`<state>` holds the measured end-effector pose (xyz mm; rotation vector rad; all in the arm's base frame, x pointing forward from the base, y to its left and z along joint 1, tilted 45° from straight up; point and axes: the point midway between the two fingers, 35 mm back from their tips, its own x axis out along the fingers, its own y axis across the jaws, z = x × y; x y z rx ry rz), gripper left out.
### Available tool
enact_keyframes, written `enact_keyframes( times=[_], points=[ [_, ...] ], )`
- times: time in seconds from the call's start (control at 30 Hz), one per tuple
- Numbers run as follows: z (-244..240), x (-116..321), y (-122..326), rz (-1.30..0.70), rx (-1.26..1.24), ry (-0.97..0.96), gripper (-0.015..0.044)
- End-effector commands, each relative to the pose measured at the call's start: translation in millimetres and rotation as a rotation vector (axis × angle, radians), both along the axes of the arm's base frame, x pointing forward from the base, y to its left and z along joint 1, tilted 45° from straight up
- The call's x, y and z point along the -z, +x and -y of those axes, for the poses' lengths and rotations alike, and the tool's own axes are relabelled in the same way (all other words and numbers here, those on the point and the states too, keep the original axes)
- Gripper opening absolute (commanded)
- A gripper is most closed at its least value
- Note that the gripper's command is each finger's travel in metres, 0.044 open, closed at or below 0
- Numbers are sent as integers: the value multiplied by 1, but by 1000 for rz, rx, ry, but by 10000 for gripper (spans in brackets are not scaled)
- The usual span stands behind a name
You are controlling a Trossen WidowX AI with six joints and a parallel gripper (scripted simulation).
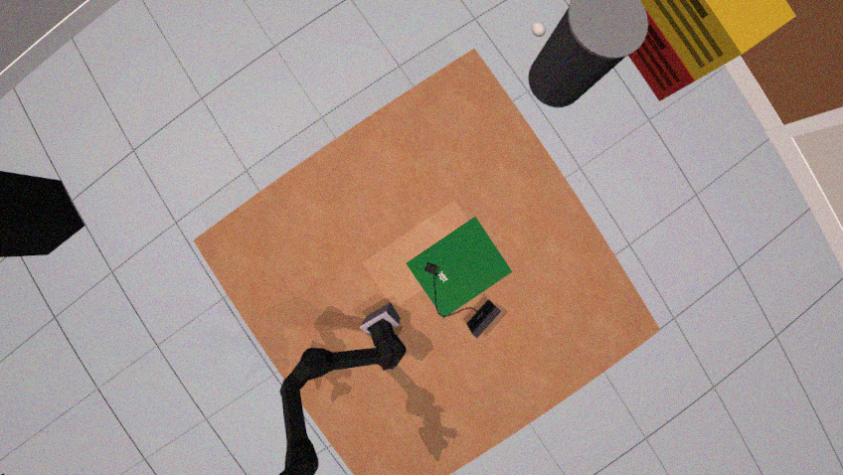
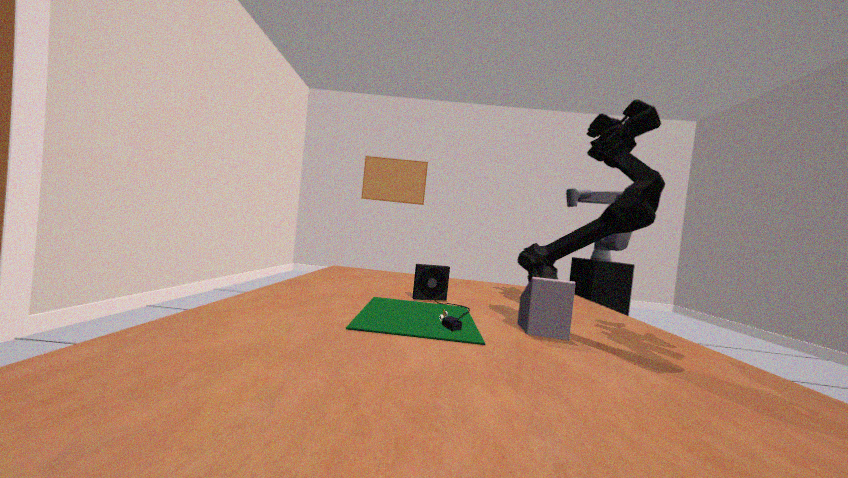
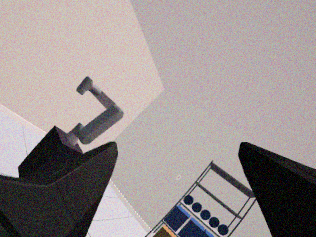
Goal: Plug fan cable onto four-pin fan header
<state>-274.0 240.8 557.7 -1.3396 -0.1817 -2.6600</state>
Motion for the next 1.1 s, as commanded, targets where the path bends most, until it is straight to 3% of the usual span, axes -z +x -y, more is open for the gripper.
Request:
enact_keyframes(
  times=[0.0,0.1,0.4,0.77,1.07],
  points=[
    [0,0,0,0,0,0,426],
    [0,0,0,0,0,0,440],
    [95,-48,46,-141,-298,53,210],
    [226,-83,156,-327,-655,242,210],
    [294,-80,241,-424,-944,350,210]
  ],
)
